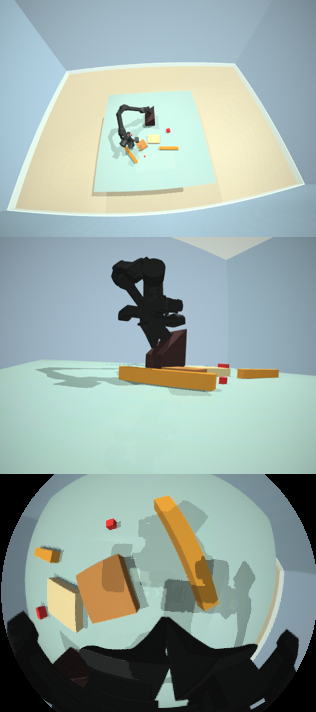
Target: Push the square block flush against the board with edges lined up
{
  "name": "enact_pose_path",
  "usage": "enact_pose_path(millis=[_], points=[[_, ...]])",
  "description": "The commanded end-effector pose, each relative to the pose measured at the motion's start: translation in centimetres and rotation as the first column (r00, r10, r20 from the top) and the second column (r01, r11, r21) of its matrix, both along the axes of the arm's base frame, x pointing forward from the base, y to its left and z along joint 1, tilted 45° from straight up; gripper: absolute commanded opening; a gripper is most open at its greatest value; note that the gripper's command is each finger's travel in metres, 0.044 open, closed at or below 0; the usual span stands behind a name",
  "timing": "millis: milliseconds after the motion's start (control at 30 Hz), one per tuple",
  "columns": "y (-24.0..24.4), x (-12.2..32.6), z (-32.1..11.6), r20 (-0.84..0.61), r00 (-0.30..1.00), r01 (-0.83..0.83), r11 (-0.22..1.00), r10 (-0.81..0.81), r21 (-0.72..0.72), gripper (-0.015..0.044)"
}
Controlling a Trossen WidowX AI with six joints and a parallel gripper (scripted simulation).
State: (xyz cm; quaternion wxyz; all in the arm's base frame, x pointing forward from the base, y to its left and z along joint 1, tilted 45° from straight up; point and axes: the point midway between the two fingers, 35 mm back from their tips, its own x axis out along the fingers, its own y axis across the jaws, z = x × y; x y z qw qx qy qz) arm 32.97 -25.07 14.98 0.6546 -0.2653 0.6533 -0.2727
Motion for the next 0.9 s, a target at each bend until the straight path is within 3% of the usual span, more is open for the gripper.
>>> enact_pose_path(millis=[0, 200, 367, 867], points=[[-2.4, -3.4, 0.4, -0.013, 0.992, 0.124, 0.992, -0.125, -0.021, 0.0], [-2.7, -3.6, 0.2, -0.014, 0.991, 0.13, 0.991, -0.13, -0.021, 0.0], [-6.4, -4.2, -3.4, -0.014, 0.991, 0.13, 0.991, -0.13, -0.024, 0.0], [-6.5, -2.8, -3.5, -0.014, 0.991, 0.13, 0.991, -0.13, -0.023, 0.0]])
